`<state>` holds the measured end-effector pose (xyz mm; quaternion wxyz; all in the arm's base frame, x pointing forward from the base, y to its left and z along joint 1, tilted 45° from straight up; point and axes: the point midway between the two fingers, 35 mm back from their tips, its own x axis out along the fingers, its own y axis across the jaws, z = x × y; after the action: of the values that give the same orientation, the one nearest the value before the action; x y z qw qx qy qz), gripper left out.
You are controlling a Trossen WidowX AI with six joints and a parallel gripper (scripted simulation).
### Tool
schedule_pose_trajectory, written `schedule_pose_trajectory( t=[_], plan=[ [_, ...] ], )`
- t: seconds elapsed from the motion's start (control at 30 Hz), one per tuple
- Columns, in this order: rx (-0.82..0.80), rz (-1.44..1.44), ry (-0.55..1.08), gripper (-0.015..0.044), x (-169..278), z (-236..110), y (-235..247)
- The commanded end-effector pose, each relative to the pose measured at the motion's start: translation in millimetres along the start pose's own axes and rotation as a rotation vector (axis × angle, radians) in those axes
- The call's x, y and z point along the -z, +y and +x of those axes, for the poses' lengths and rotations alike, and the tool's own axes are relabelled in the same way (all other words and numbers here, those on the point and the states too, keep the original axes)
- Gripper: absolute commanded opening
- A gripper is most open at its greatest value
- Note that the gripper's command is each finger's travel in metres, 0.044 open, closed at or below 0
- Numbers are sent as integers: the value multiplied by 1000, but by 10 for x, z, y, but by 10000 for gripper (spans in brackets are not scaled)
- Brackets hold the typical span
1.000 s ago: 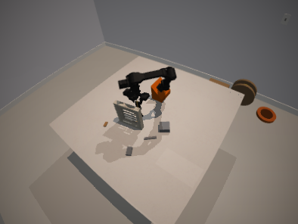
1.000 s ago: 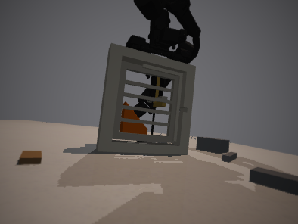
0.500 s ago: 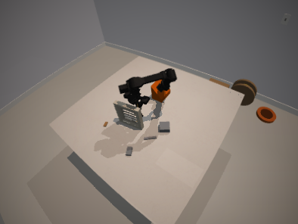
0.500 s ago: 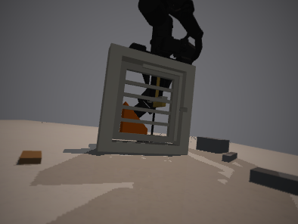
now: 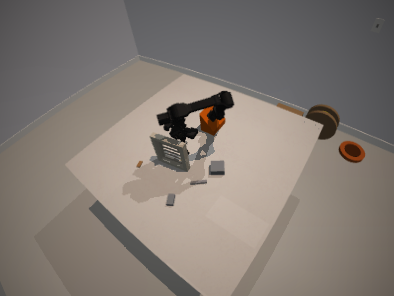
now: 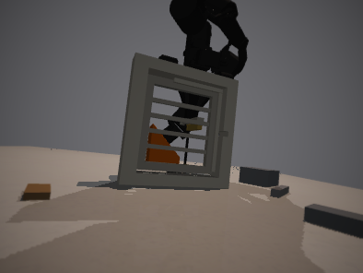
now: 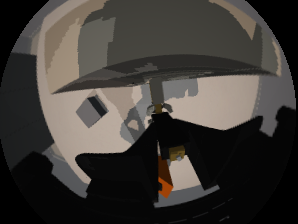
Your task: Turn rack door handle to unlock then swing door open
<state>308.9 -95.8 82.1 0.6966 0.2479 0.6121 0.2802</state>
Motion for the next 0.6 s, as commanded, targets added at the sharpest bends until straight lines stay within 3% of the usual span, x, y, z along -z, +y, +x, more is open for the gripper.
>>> schedule_pose_trajectory(
  t=[0.0,0.33,0.57],
  plan=[
    [-2,5,4,51,8,11,1],
    [-2,-3,4,9,8,11,1],
    [-3,-314,4,9,8,11,1]
  ],
)
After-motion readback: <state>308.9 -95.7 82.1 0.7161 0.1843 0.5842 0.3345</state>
